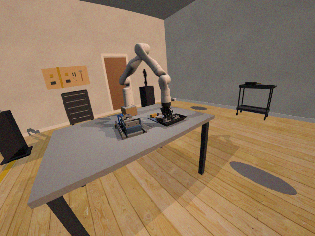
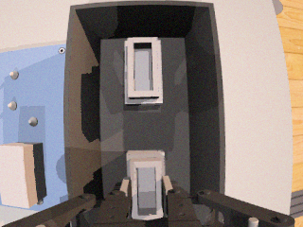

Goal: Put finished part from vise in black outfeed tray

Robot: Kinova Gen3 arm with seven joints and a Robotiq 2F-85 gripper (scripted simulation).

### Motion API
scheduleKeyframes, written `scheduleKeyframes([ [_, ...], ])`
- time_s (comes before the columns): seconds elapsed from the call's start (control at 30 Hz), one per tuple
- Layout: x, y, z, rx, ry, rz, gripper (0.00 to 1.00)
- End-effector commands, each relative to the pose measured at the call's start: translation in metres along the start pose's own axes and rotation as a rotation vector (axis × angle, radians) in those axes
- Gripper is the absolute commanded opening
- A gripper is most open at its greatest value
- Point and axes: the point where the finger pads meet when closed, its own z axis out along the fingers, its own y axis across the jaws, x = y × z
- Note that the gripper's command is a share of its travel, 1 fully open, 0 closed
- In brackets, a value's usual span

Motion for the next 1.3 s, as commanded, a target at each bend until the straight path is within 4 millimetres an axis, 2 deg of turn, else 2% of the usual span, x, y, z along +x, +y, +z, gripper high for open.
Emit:
scheduleKeyframes([
  [0.0,0.0002,0.0007,-0.0009,-0.002,0.000,0.000,0.00],
  [1.13,0.0002,0.0007,-0.0009,-0.002,0.000,0.000,0.00],
  [1.17,0.0002,0.0007,-0.0009,-0.002,0.000,0.000,0.67],
  [1.27,0.0002,0.0007,-0.0009,-0.002,0.000,0.000,0.67],
])
